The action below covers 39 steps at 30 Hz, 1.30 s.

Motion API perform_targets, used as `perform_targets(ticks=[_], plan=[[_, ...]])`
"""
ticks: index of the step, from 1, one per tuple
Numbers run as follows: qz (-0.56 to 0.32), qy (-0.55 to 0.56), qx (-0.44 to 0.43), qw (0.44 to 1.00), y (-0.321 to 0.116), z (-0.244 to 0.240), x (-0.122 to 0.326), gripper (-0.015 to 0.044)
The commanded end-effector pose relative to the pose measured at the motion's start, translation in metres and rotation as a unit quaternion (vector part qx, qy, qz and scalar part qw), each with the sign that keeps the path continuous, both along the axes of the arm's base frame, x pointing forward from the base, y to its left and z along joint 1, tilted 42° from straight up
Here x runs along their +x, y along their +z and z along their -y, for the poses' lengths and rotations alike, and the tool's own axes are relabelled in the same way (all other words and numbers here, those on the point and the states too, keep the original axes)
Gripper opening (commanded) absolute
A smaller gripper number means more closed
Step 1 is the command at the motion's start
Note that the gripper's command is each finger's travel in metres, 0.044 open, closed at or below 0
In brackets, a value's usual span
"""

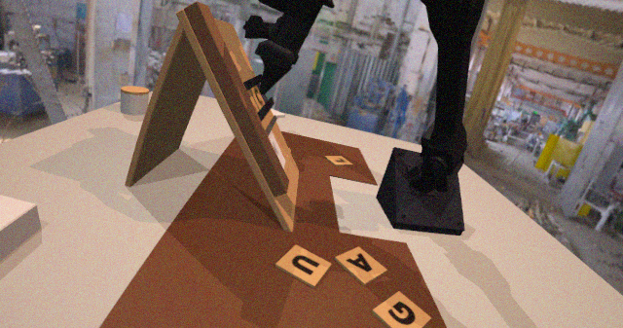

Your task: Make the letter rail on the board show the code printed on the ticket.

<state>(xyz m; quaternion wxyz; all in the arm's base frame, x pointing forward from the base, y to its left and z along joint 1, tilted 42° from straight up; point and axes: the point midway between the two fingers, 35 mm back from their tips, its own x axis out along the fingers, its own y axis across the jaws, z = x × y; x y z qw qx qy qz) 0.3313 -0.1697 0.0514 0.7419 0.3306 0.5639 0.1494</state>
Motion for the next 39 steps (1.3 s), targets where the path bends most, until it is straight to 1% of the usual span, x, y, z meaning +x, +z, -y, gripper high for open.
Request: perform_targets(ticks=[1, 39], plan=[[0.0, -0.002, 0.002, 1.0, 0.0018, -0.0015, 0.0, 0.0], [0.0, -0.002, 0.002, 1.0, 0.0097, -0.0109, 0.003, 0.0]])
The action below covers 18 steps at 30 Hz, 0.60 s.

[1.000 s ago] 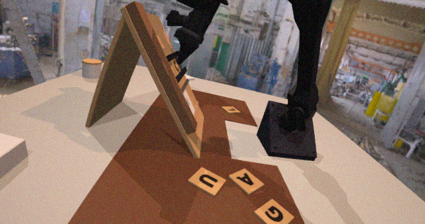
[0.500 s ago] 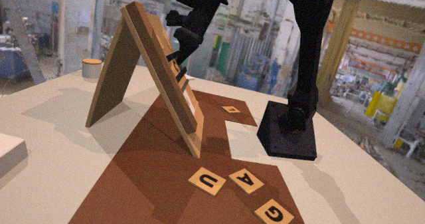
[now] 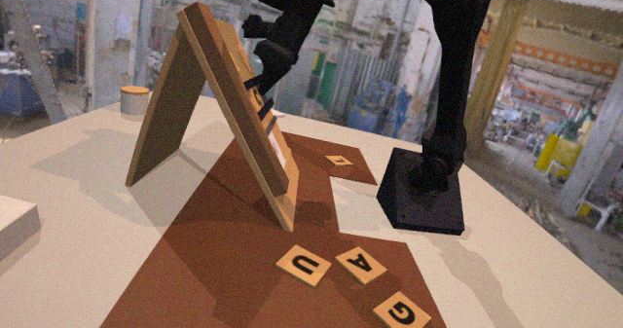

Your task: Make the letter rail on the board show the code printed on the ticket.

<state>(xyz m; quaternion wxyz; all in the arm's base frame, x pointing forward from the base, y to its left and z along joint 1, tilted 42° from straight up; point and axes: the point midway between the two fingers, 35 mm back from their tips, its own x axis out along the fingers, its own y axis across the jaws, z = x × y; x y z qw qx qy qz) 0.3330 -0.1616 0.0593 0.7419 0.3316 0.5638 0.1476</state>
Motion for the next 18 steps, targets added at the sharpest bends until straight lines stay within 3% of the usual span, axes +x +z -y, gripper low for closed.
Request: perform_targets(ticks=[1, 18], plan=[[0.001, 0.0, 0.003, 1.0, 0.002, -0.003, 0.001, 0.0], [0.0, 0.0, 0.003, 1.0, 0.009, 0.005, -0.017, 0.0]])
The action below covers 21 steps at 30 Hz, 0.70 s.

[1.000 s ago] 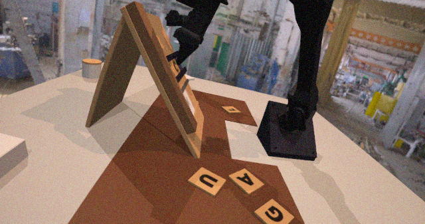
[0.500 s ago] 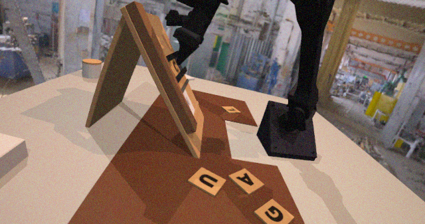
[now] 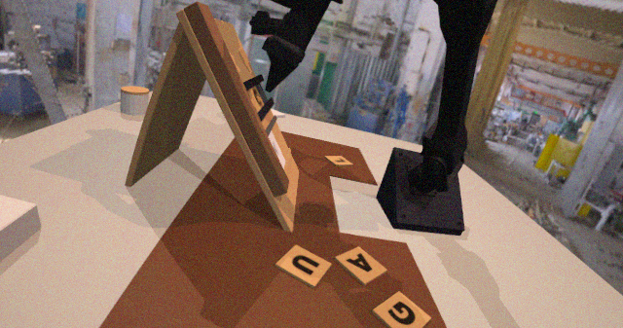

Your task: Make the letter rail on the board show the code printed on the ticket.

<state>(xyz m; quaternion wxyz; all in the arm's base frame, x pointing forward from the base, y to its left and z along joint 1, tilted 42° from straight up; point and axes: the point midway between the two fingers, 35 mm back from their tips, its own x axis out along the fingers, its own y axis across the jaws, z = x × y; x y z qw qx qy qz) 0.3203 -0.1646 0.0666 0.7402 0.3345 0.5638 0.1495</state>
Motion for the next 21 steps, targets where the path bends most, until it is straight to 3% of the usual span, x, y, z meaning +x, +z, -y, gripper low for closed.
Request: perform_targets(ticks=[1, 14, 21], plan=[[0.001, 0.0, -0.001, 1.0, 0.002, 0.003, -0.005, 0.0], [0.0, 0.0, -0.001, 1.0, 0.006, 0.005, -0.013, 0.0], [0.082, -0.101, -0.014, 0.991, 0.055, 0.019, -0.05, 0.0184]])
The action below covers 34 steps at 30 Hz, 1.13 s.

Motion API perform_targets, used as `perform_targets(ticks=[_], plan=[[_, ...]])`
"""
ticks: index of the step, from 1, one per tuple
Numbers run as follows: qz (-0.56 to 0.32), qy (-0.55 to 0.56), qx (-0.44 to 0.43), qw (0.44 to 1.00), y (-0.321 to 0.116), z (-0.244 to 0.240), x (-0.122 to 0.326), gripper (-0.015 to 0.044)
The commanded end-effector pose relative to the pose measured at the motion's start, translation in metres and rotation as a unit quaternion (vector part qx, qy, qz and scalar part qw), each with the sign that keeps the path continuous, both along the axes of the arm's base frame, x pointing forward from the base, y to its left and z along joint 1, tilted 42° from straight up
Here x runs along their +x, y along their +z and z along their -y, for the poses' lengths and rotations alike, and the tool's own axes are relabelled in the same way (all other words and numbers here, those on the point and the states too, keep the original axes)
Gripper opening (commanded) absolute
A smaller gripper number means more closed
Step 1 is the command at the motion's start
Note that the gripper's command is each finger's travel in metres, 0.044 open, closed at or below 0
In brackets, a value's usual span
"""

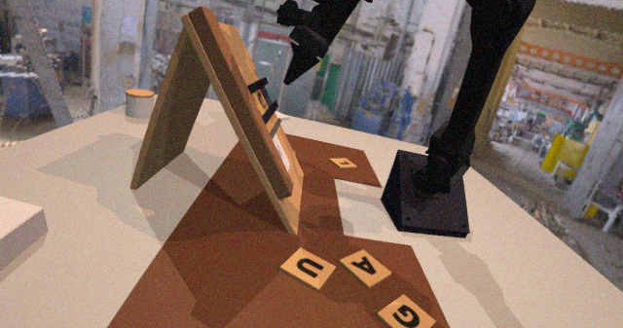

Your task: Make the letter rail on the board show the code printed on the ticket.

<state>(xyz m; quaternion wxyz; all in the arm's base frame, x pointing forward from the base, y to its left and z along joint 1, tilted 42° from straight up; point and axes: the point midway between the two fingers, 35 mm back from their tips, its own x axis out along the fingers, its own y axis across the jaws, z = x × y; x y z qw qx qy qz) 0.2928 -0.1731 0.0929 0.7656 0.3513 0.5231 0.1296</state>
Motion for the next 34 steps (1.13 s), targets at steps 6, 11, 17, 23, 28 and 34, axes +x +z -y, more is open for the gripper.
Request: perform_targets(ticks=[6, 11, 17, 23, 28, 34], plan=[[0.147, -0.151, -0.035, 0.977, 0.07, 0.011, -0.064, 0.0341], [0.209, -0.19, -0.054, 0.958, 0.087, 0.007, -0.085, 0.044], [0.209, -0.19, -0.054, 0.958, 0.087, 0.007, -0.085, 0.044], [0.209, -0.19, -0.054, 0.958, 0.087, 0.007, -0.085, 0.044], [0.209, -0.19, -0.054, 0.958, 0.087, 0.007, -0.085, 0.044], [0.209, -0.19, -0.054, 0.958, 0.087, 0.007, -0.085, 0.044]])
